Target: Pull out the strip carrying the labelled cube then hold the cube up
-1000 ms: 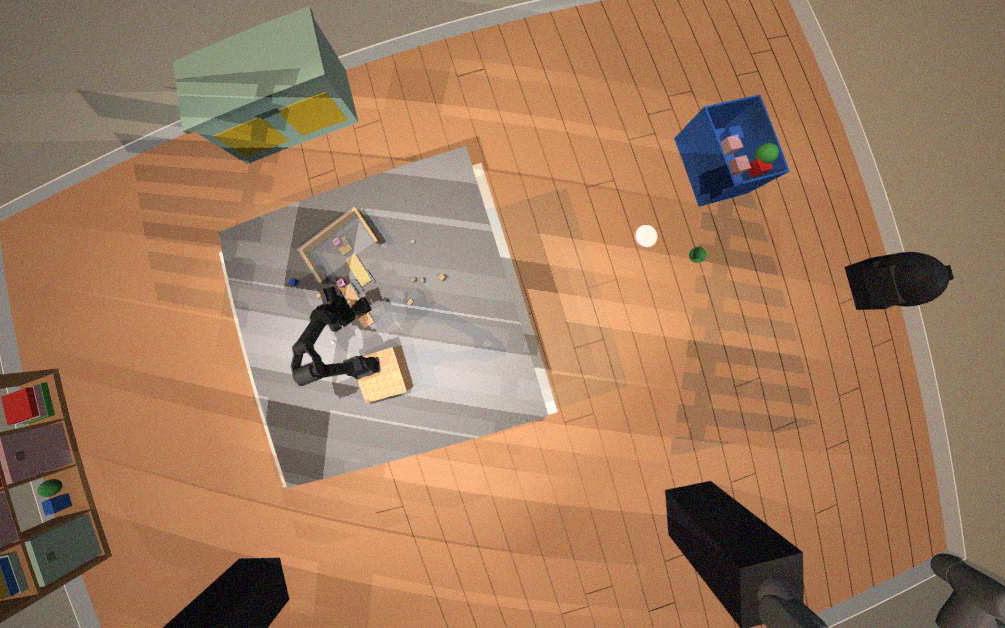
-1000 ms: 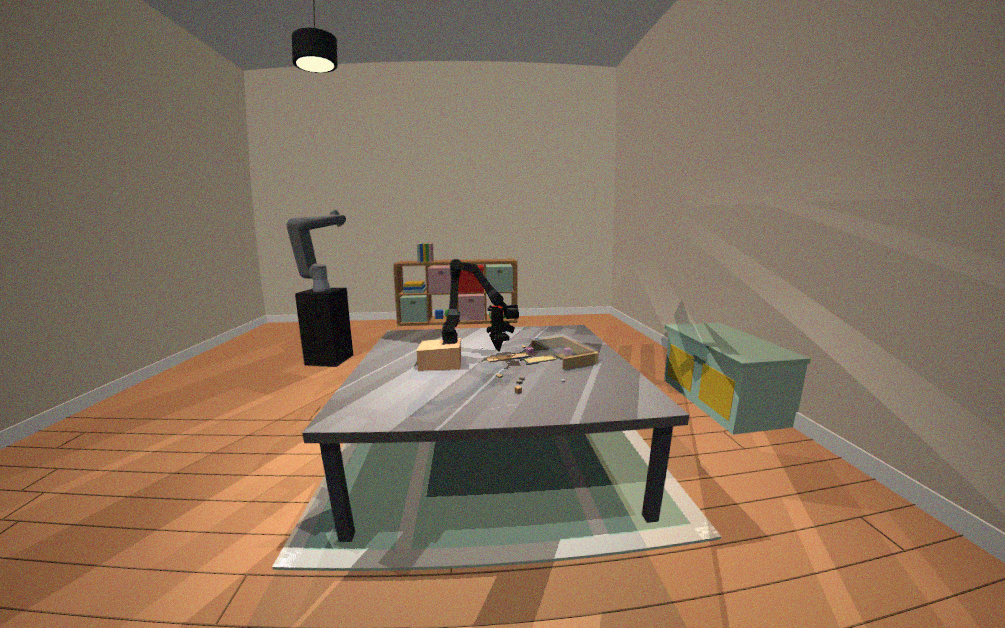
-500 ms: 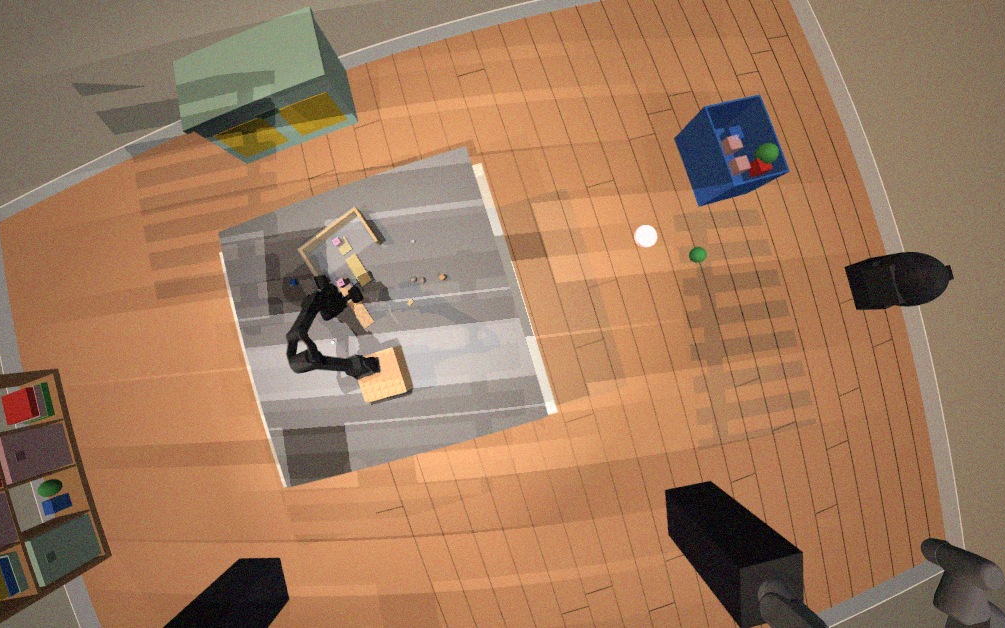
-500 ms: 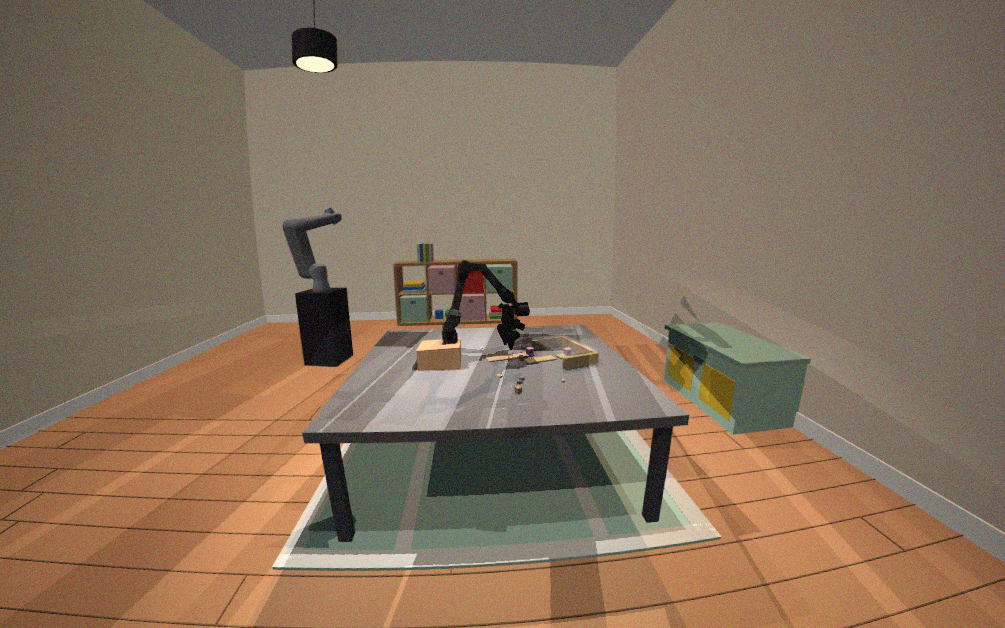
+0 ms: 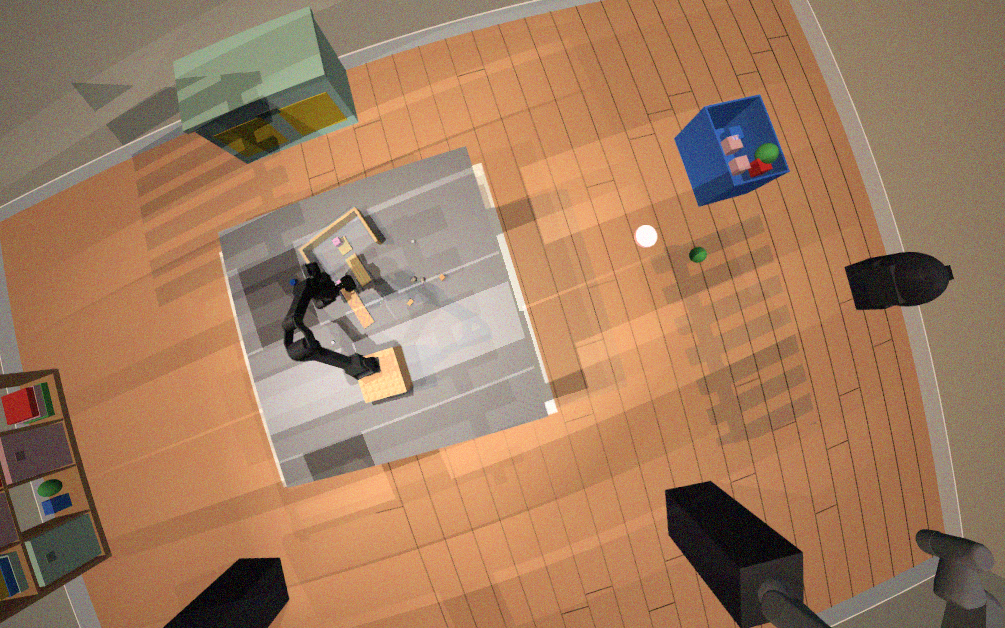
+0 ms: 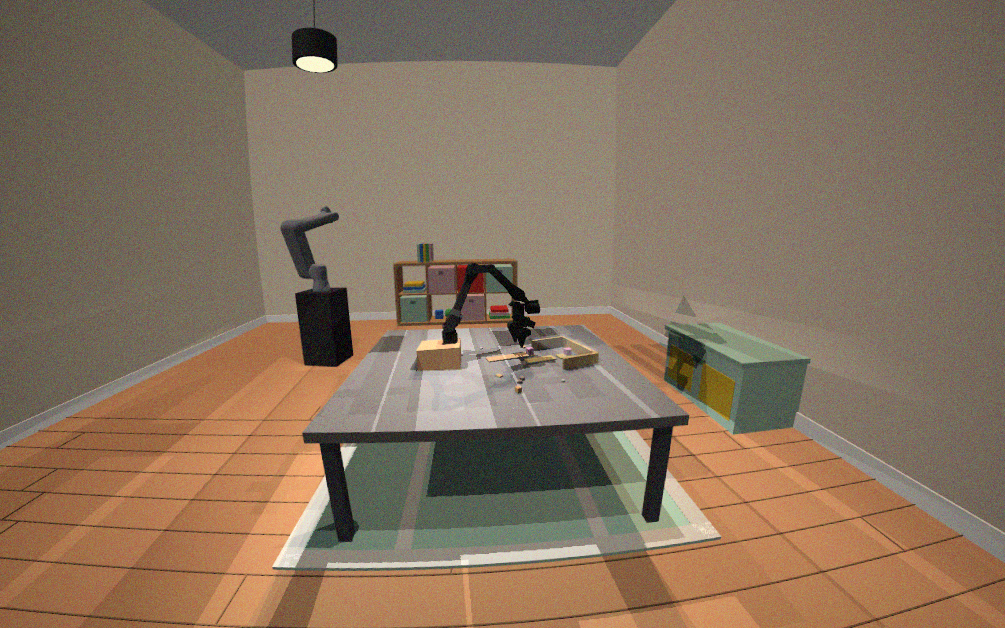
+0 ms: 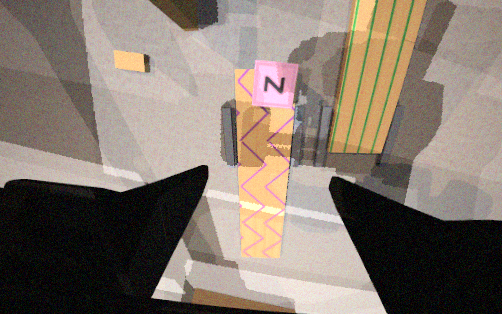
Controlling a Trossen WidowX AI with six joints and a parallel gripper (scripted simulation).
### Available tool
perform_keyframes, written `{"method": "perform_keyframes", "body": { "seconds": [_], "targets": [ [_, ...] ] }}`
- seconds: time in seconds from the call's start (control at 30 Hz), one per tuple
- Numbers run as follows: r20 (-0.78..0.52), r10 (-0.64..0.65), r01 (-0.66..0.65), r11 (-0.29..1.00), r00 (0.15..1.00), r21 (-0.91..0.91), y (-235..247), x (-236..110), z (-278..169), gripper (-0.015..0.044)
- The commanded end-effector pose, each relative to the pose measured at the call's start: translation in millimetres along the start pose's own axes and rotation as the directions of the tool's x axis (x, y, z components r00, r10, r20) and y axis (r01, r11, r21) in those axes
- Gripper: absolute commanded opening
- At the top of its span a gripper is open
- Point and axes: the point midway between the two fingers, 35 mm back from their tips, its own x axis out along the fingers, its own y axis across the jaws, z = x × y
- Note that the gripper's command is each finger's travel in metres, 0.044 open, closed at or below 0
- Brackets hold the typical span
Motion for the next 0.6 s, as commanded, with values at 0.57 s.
{"method": "perform_keyframes", "body": {
  "seconds": [0.57],
  "targets": [
    [0.003,-0.001,0.001,1.0,1.0,0.007,1.6,-3.6,62.1,0.0335]
  ]
}}
